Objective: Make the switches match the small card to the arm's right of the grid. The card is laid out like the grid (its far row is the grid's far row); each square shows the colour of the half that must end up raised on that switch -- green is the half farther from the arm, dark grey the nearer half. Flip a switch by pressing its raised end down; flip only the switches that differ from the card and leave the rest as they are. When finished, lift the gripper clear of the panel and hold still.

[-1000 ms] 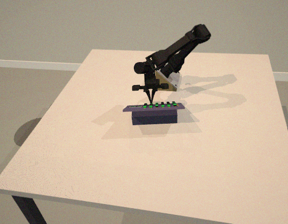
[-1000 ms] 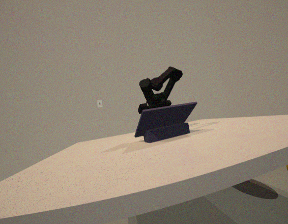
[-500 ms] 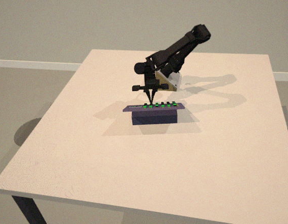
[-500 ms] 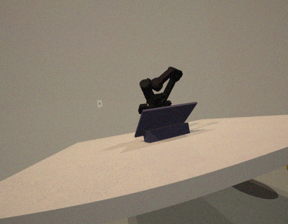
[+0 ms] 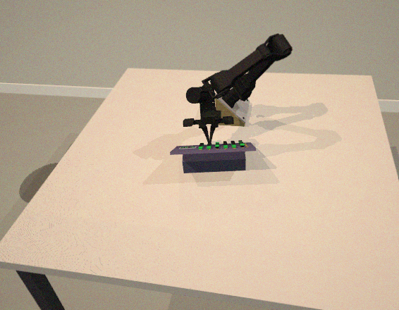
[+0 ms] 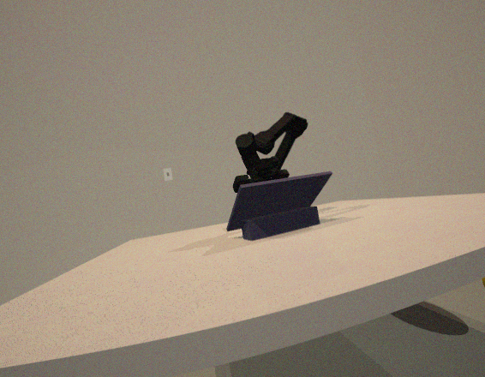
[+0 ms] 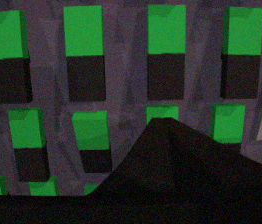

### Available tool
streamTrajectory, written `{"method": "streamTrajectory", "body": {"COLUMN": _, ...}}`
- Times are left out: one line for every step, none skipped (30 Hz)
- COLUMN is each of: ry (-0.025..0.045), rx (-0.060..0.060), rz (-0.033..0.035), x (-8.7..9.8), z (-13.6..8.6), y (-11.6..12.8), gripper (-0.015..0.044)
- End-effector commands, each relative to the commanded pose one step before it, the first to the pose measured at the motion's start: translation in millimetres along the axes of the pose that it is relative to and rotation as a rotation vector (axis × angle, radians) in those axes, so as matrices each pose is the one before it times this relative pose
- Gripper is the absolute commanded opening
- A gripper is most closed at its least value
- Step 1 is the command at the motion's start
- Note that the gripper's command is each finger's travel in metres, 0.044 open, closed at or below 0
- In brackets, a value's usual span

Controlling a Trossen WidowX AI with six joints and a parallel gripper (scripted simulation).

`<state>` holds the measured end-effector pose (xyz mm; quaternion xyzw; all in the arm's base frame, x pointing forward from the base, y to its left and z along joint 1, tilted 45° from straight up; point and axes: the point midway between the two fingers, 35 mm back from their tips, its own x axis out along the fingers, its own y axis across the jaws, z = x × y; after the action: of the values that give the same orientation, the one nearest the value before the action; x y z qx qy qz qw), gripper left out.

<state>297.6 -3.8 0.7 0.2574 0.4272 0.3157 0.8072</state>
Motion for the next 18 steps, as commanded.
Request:
{"method": "streamTrajectory", "body": {"ry": -0.00078, "rx": 0.0000, "rz": -0.00364, "x": -8.26, "z": -0.22, "y": -1.58, "gripper": 0.0000}}
{"method": "streamTrajectory", "body": {"ry": -0.00195, "rx": 0.0006, "rz": -0.00345, "x": -10.46, "z": -0.38, "y": -1.46, "gripper": 0.0000}}
{"method": "streamTrajectory", "body": {"ry": -0.00373, "rx": 0.0008, "rz": -0.00235, "x": -13.09, "z": -0.55, "y": -0.87, "gripper": 0.0000}}
{"method": "streamTrajectory", "body": {"ry": -0.00538, "rx": 0.0008, "rz": -0.00039, "x": -13.27, "z": -0.58, "y": 0.15, "gripper": 0.0000}}
{"method": "streamTrajectory", "body": {"ry": -0.00571, "rx": 0.0006, "rz": 0.00100, "x": -10.86, "z": -0.43, "y": 0.87, "gripper": 0.0000}}
{"method": "streamTrajectory", "body": {"ry": -0.00405, "rx": 0.0003, "rz": 0.00112, "x": -6.55, "z": -0.21, "y": 0.85, "gripper": 0.0000}}
{"method": "streamTrajectory", "body": {"ry": -0.00146, "rx": 0.0001, "rz": 0.00045, "x": -2.19, "z": -0.06, "y": 0.34, "gripper": 0.0000}}
{"method": "streamTrajectory", "body": {"ry": 0.00000, "rx": 0.0000, "rz": 0.00000, "x": 0.00, "z": 0.00, "y": 0.00, "gripper": 0.0000}}
{"method": "streamTrajectory", "body": {"ry": 0.00000, "rx": 0.0000, "rz": 0.00000, "x": 0.00, "z": 0.00, "y": 0.00, "gripper": 0.0000}}
{"method": "streamTrajectory", "body": {"ry": 0.00000, "rx": 0.0000, "rz": 0.00000, "x": 0.00, "z": 0.00, "y": 0.00, "gripper": 0.0000}}
{"method": "streamTrajectory", "body": {"ry": 0.00000, "rx": 0.0000, "rz": 0.00000, "x": 0.00, "z": 0.00, "y": 0.00, "gripper": 0.0000}}
{"method": "streamTrajectory", "body": {"ry": 0.00000, "rx": 0.0000, "rz": 0.00000, "x": 0.00, "z": 0.00, "y": 0.00, "gripper": 0.0000}}
{"method": "streamTrajectory", "body": {"ry": 0.00009, "rx": 0.0000, "rz": -0.00027, "x": -0.03, "z": -0.92, "y": -1.74, "gripper": 0.0000}}
{"method": "streamTrajectory", "body": {"ry": 0.00023, "rx": -0.0001, "rz": -0.00069, "x": -0.07, "z": -2.85, "y": -5.17, "gripper": 0.0000}}
{"method": "streamTrajectory", "body": {"ry": 0.00021, "rx": -0.0003, "rz": -0.00071, "x": -0.08, "z": -5.03, "y": -8.44, "gripper": 0.0000}}
{"method": "streamTrajectory", "body": {"ry": -0.00004, "rx": -0.0004, "rz": -0.00017, "x": -0.01, "z": -5.37, "y": -8.21, "gripper": 0.0000}}
{"method": "streamTrajectory", "body": {"ry": -0.00015, "rx": -0.0002, "rz": 0.00016, "x": 0.03, "z": -3.38, "y": -4.80, "gripper": 0.0000}}
{"method": "streamTrajectory", "body": {"ry": -0.00007, "rx": -0.0001, "rz": 0.00009, "x": 0.01, "z": -1.15, "y": -1.58, "gripper": 0.0000}}
